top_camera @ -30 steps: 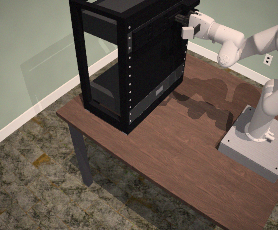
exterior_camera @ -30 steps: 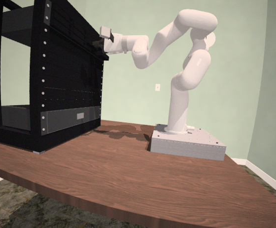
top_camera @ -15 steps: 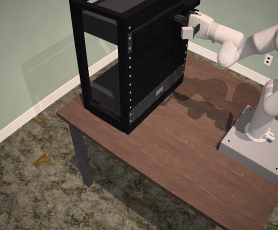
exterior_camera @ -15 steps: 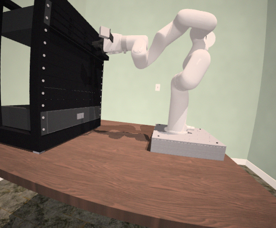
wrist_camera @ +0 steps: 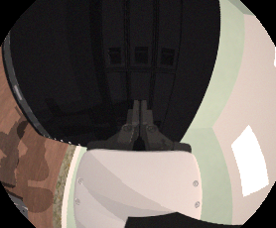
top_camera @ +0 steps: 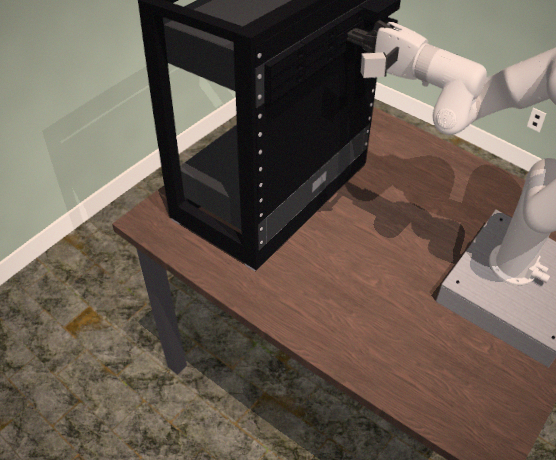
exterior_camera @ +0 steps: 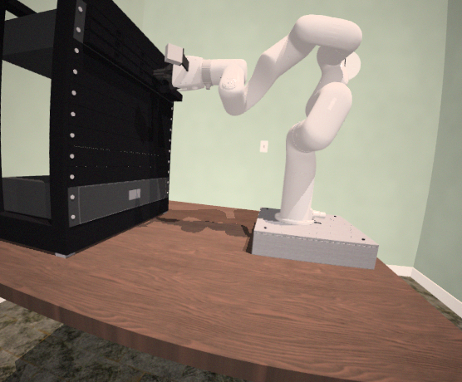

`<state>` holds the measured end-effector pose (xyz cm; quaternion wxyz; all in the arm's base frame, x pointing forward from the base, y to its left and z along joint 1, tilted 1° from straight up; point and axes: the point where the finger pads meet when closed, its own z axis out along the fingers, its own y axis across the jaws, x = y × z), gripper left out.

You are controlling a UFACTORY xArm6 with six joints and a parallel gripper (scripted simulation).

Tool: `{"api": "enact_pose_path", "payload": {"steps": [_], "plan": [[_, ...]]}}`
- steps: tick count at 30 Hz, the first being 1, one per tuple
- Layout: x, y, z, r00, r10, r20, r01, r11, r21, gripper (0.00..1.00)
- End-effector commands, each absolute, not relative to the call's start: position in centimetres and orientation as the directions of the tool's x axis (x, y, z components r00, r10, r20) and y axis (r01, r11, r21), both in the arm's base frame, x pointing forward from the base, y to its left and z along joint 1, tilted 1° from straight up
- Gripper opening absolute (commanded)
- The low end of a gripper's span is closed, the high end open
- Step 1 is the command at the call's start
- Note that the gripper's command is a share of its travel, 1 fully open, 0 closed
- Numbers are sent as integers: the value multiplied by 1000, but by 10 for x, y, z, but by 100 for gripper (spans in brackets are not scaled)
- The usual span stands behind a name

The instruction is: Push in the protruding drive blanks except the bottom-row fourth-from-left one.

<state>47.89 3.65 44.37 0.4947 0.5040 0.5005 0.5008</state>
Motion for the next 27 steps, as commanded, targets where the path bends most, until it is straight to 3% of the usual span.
{"api": "enact_pose_path", "payload": {"steps": [1,27], "plan": [[479,37,446,-3,1000,10,5,-10,1000,0],[484,37,446,-3,1000,10,5,-10,1000,0]]}}
